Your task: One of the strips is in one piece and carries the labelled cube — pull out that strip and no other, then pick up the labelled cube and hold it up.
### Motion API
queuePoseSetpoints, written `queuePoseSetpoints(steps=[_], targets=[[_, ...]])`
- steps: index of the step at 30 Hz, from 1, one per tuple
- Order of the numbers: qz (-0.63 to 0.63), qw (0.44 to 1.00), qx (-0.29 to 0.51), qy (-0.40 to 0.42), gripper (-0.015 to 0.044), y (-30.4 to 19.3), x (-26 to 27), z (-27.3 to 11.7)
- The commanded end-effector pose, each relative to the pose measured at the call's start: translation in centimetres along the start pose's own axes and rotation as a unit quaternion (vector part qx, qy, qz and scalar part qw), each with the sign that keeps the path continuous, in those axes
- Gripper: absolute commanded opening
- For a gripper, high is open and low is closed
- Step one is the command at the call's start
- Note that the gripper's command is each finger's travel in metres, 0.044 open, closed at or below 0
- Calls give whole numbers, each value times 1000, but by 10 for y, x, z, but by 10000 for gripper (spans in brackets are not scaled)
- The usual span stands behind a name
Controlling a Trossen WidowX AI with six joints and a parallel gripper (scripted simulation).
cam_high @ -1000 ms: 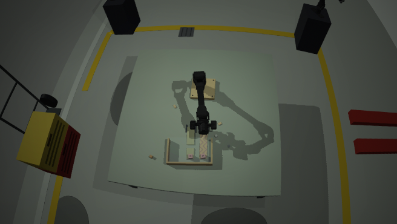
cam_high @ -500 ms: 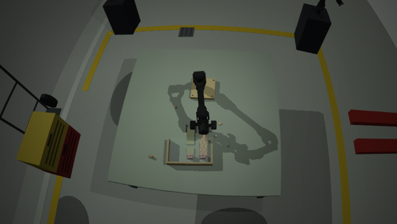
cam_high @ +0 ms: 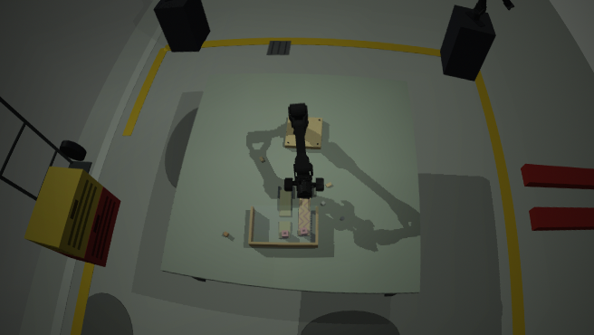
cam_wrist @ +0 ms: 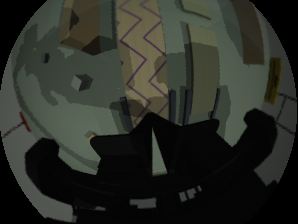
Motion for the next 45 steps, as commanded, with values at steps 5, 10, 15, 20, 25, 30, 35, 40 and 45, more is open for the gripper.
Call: queuePoseSetpoints(steps=[5, 10, 15, 20, 25, 30, 35, 40, 45], targets=[[3, 1000, 8, -1, 0, -16, -4, 3], [3, 1000, 8, -1, 0, -23, -6, 4], [3, 1000, 8, -1, 0, -31, -8, 4], [3, 1000, 9, -1, 0, -38, -10, 4], [3, 1000, 9, -1, 0, -46, -12, 4], [3, 1000, 9, -1, 0, -53, -13, 5], [3, 1000, 9, -1, 0, -60, -15, 5], [3, 1000, 10, -1, 0, -67, -17, 5], [3, 1000, 10, -1, 0, -74, -19, 5]])
Point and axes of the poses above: the point midway between the two fingers, 35 mm back from their tips, its own z axis out along the fingers, its own x axis across the jaws, y = z × x, the point moved 4 cm from there along -z, back along the fingers, and after that the axes turned 14 degrees about z, right-handed, at the moved point
